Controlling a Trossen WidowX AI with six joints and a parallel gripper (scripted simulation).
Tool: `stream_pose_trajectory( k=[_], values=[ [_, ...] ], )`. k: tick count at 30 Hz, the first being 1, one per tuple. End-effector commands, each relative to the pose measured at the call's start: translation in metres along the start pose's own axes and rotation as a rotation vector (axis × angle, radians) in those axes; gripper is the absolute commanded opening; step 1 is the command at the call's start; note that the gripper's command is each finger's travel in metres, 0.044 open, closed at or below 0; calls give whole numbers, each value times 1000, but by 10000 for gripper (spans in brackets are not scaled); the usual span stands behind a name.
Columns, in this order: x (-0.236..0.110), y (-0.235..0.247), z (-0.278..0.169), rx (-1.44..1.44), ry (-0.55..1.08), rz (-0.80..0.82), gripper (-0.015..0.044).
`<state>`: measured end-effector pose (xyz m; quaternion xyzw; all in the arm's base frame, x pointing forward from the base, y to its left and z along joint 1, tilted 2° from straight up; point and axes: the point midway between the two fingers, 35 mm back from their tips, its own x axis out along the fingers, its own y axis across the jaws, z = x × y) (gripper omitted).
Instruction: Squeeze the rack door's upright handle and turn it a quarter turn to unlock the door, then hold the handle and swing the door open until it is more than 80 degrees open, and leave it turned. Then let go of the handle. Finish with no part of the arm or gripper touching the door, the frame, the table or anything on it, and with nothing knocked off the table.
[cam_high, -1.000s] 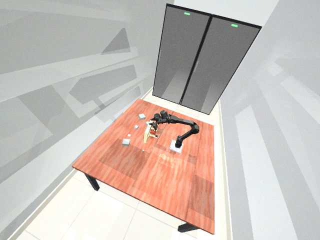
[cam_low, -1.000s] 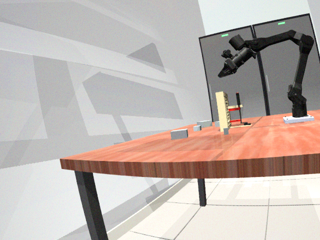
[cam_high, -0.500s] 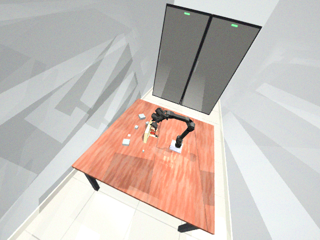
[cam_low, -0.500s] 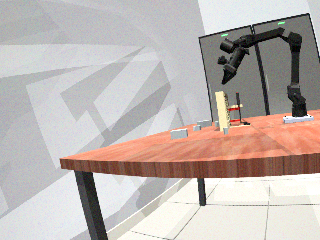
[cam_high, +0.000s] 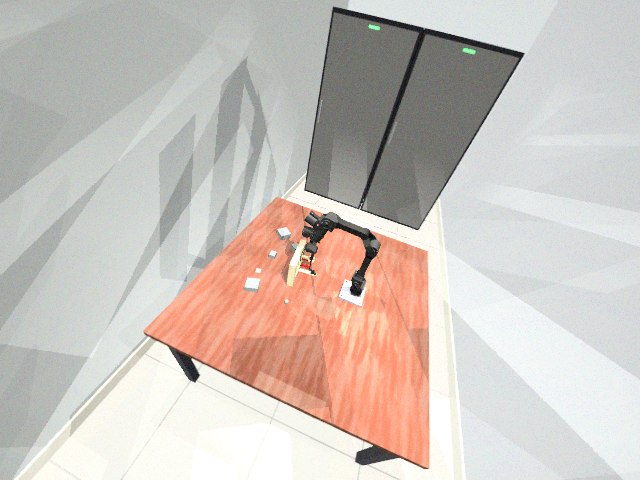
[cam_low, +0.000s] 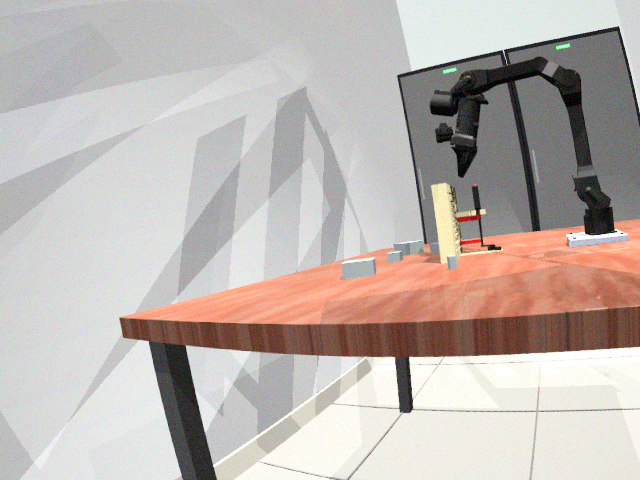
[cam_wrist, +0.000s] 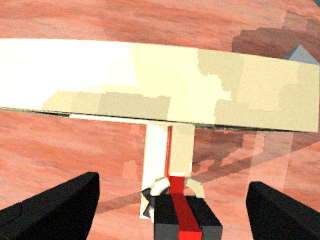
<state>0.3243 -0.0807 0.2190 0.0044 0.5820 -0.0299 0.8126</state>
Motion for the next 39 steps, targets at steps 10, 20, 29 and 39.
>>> stream_pose_trajectory(
  k=[10,20,29,39],
  values=[
    [-4,-14,-24,17,278,65,284],
    [5,-14,-26,18,282,62,284],
    [19,-13,-29,20,289,57,284],
    [34,-13,-33,22,296,52,284]
  ],
)
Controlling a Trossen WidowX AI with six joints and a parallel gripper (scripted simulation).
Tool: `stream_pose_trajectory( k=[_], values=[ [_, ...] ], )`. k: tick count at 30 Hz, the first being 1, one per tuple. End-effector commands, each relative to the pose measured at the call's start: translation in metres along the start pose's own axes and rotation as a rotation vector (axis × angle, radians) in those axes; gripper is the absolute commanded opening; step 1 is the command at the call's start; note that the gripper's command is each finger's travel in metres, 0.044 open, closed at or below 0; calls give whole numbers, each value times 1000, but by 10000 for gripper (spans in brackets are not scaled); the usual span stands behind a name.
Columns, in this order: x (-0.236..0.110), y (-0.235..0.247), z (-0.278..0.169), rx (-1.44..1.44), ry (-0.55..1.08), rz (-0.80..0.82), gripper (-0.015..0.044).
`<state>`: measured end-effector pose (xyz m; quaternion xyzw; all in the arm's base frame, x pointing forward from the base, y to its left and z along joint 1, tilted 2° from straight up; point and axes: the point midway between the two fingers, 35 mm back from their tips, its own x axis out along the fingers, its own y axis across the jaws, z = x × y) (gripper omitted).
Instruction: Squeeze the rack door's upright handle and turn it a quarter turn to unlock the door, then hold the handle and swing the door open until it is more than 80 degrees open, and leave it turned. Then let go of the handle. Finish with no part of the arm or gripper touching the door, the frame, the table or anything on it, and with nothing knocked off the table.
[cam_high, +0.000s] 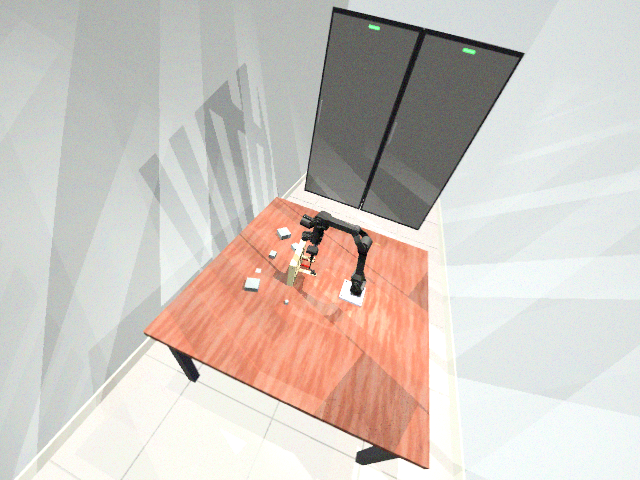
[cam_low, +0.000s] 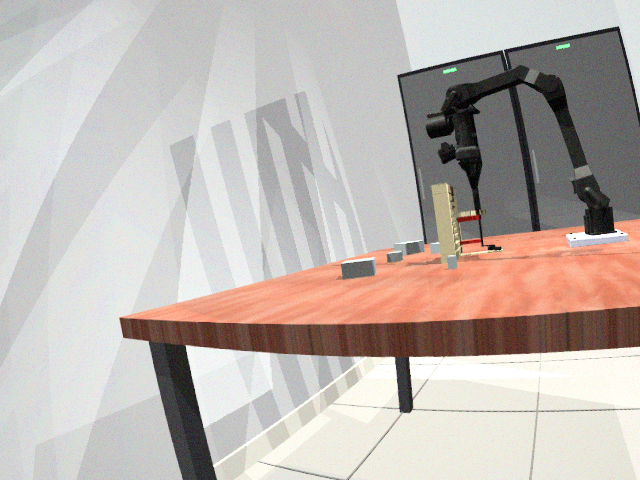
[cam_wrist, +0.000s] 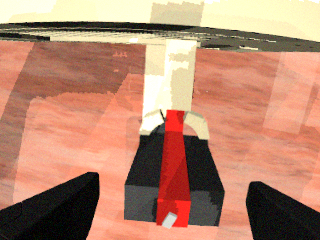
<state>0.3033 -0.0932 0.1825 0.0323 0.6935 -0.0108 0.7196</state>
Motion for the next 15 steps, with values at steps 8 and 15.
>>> stream_pose_trajectory(
  k=[8,15],
  values=[
    [20,0,-1,8,10,-8,284],
    [31,0,-2,11,15,-11,284]
  ],
)
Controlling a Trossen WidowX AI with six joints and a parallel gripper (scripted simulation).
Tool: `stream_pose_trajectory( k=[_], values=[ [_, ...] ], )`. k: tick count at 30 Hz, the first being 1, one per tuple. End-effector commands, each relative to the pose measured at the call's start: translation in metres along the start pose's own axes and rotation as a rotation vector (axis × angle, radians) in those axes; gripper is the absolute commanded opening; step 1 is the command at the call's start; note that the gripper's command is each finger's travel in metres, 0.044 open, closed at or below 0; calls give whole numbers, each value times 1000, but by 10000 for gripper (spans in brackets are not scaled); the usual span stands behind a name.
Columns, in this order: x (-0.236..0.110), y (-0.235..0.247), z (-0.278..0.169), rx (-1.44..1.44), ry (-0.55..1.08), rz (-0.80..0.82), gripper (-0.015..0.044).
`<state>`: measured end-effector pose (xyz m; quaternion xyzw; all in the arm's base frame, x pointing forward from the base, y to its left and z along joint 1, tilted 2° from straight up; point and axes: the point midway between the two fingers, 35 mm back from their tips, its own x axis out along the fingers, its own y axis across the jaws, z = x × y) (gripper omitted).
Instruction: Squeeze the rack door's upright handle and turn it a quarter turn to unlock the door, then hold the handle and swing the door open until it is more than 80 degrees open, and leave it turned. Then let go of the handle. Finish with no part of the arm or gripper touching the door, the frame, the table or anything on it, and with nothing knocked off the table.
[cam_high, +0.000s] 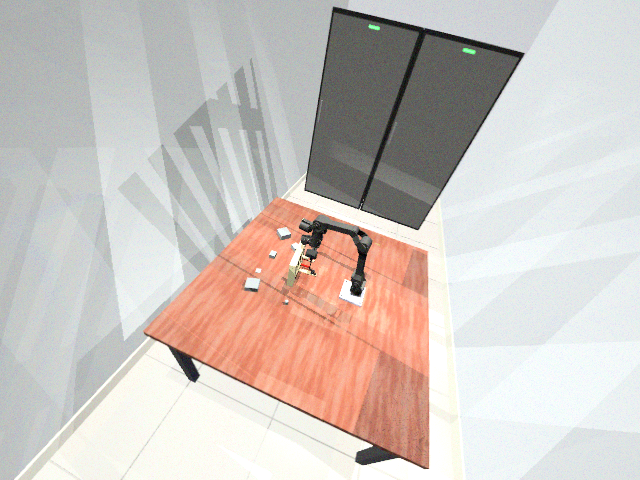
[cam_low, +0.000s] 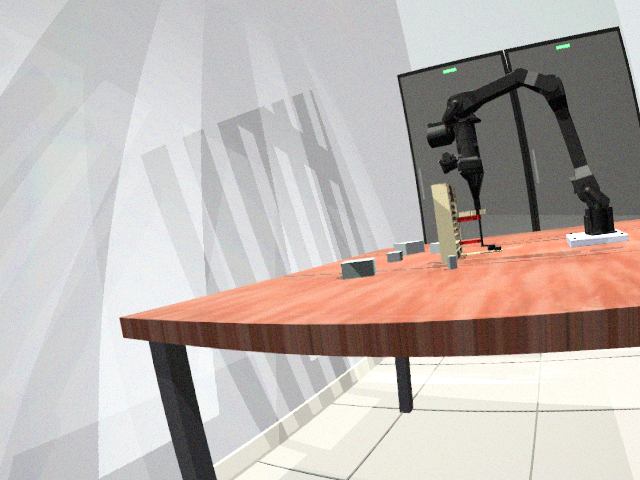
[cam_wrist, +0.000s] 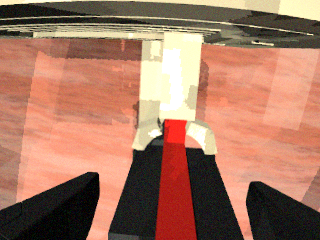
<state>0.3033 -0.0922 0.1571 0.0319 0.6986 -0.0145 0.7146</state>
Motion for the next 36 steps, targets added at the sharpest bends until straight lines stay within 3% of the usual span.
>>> stream_pose_trajectory(
  k=[1,5,12,25,29,36],
  values=[
    [7,0,-1,6,2,-5,284],
    [11,0,-2,7,4,-7,284],
    [11,0,-2,7,4,-7,101],
    [11,0,-2,7,4,-7,14],
    [11,0,-2,15,4,-7,12],
    [11,0,-2,326,3,-7,12]
  ],
)
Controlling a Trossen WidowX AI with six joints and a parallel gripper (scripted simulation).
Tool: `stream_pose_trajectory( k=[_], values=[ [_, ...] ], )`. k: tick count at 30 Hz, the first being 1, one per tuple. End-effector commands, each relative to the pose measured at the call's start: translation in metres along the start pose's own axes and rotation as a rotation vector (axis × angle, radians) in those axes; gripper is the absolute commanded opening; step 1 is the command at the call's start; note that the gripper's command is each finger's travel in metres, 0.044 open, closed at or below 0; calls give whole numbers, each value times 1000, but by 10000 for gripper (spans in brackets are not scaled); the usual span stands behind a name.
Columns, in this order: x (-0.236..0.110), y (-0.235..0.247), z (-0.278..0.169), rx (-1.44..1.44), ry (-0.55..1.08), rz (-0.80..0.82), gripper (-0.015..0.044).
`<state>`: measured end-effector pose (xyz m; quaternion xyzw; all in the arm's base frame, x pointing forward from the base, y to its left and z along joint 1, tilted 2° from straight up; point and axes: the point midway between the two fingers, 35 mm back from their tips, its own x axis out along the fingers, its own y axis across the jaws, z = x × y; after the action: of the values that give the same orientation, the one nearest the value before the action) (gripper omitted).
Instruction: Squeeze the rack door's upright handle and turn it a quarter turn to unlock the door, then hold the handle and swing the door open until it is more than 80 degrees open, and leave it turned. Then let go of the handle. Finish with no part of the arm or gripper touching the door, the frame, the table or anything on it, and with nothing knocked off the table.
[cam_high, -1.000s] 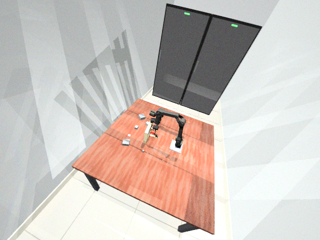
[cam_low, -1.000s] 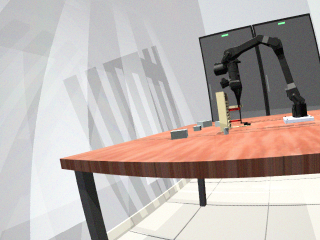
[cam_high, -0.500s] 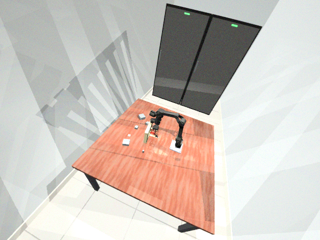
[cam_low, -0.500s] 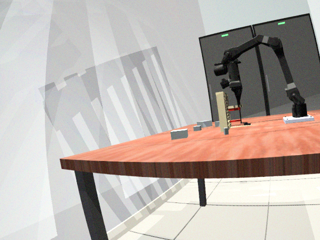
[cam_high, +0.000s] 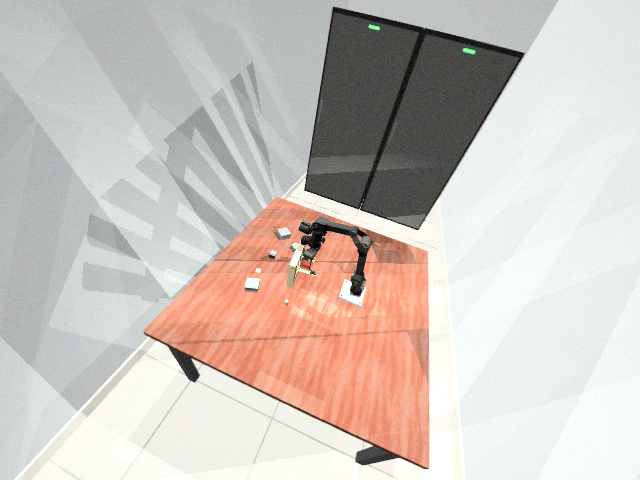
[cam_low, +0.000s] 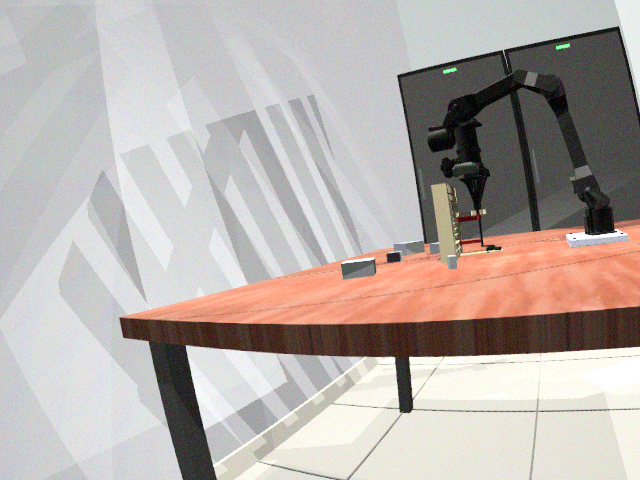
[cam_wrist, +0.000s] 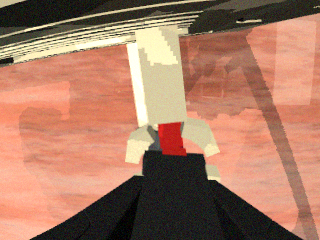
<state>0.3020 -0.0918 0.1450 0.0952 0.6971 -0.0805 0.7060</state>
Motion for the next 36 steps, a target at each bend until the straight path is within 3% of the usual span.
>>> stream_pose_trajectory(
  k=[1,31,36],
  values=[
    [-1,0,0,192,-5,0,12],
    [-1,0,0,1670,-4,3,12],
    [-1,0,0,1743,-3,3,12]
  ],
)
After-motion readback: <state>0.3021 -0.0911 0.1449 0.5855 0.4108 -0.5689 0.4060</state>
